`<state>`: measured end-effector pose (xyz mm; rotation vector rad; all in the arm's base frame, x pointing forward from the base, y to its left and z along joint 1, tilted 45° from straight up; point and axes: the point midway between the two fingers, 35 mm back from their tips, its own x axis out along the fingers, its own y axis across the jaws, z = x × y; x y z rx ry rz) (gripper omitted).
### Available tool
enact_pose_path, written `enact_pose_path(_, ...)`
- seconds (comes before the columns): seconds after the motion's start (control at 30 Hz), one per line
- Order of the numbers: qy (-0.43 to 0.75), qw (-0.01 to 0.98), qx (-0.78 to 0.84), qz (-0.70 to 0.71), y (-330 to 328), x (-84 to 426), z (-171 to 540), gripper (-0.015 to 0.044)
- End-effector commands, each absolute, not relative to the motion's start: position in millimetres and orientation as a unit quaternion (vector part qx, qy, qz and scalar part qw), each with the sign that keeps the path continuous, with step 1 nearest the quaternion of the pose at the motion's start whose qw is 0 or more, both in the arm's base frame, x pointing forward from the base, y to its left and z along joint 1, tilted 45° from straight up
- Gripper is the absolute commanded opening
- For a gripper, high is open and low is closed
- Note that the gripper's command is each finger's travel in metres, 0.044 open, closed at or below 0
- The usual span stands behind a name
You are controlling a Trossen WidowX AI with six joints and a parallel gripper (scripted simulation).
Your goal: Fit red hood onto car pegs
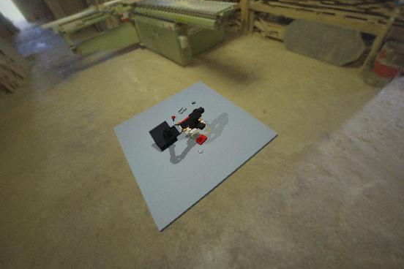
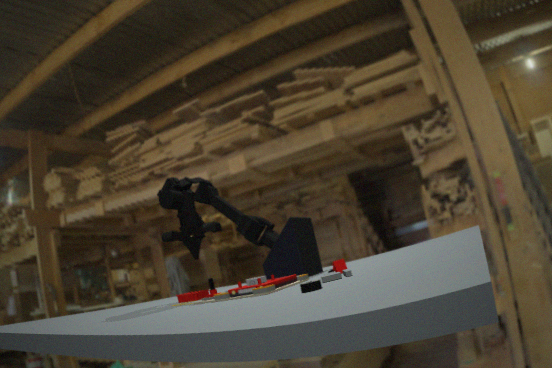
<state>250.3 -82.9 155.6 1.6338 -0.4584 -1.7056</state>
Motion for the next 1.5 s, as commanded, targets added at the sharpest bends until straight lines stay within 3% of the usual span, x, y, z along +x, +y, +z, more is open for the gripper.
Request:
enact_pose_path(0.0,-0.176,0.361,0.632,-0.663,-82.9,250.1,154.5,0.0)
enact_pose_path(0.13,-0.176,0.361,0.632,-0.663,-82.9,250.1,154.5,0.0)
enact_pose_path(0.7,0.175,0.625,0.375,-0.662,-106.4,250.1,155.8,0.044)
enact_pose_path(1.1,0.418,0.722,0.102,-0.542,-125.2,248.6,157.8,0.044)
enact_pose_path(1.47,0.583,0.71,-0.167,-0.358,-141.7,244.7,159.2,0.044)
